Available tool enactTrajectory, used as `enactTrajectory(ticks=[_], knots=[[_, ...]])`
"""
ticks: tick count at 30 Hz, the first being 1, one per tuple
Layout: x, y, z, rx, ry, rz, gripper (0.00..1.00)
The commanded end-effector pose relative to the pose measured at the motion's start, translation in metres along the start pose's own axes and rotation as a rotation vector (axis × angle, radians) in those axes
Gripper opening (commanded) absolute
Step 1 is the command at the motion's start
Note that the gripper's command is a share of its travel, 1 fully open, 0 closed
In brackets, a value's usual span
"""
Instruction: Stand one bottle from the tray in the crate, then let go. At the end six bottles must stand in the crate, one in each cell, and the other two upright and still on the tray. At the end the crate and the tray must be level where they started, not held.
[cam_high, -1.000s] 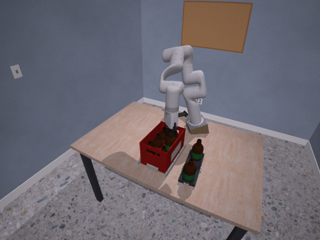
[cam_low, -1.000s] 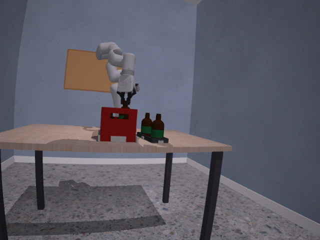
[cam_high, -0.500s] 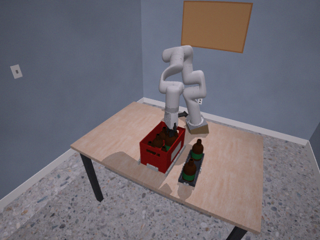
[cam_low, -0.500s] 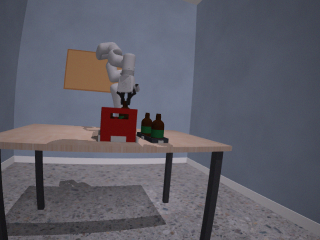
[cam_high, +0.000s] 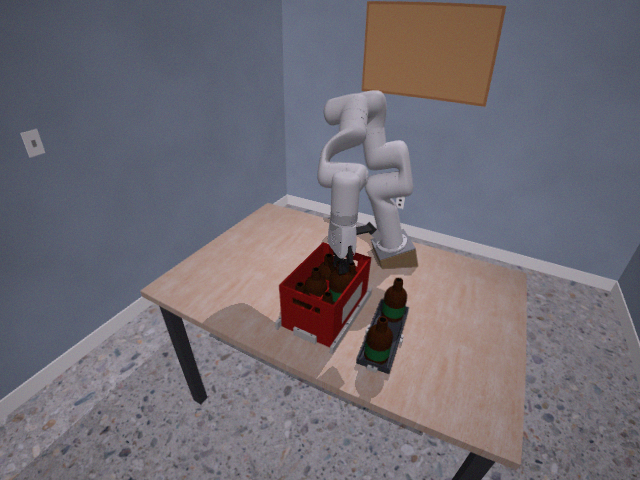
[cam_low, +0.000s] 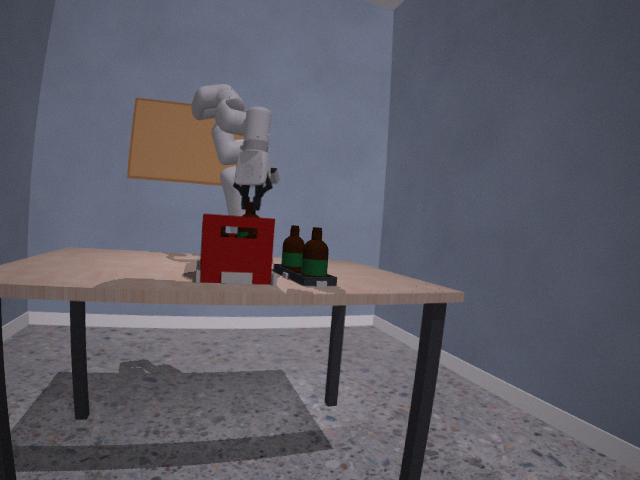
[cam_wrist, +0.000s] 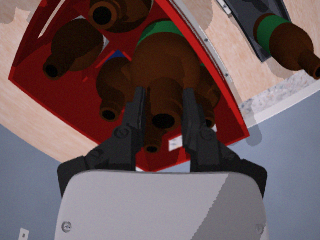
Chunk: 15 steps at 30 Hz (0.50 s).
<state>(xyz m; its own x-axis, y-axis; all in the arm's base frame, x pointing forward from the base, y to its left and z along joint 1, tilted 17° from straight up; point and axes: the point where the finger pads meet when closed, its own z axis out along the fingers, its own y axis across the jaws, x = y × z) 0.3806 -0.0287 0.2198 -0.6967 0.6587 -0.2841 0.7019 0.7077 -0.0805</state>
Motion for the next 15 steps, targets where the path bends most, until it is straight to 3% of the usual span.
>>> enactTrajectory(ticks=[1, 15], knots=[[-0.0009, 0.0010, -0.0008, -0.003, -0.003, 0.000, 0.00], [-0.0009, 0.0011, 0.0074, -0.003, -0.003, 0.000, 0.00]])
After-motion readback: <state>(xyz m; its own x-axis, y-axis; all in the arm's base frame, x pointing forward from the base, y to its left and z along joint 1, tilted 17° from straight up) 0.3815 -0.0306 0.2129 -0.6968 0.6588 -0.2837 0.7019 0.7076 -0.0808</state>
